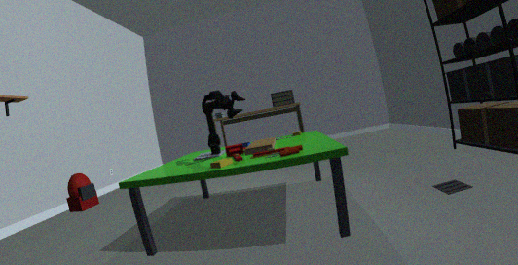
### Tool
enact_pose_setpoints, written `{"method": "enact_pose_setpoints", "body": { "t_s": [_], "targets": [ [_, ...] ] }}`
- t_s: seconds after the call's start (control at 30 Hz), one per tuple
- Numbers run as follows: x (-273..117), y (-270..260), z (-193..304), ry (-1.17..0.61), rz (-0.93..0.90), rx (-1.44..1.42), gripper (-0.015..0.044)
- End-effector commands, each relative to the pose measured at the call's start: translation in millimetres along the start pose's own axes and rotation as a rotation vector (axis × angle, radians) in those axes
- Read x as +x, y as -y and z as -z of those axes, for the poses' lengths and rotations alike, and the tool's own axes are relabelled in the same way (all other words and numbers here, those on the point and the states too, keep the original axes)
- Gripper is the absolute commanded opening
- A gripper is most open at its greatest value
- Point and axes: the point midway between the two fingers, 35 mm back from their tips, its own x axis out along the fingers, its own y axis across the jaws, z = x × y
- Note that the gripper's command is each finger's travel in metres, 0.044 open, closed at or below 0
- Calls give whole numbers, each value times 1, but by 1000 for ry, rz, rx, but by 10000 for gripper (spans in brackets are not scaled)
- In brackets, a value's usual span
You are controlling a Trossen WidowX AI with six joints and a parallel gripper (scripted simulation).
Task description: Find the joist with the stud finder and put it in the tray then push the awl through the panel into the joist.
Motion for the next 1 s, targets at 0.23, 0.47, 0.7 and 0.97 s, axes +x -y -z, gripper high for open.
{"method": "enact_pose_setpoints", "body": {
  "t_s": [0.23,0.47,0.7,0.97],
  "targets": [
    [11,-84,62,-270,-412,-84,440],
    [-16,-168,110,-478,-931,-220,440],
    [-46,-204,127,-562,-1273,-321,440],
    [-46,-204,127,-562,-1273,-321,440]
  ]
}}
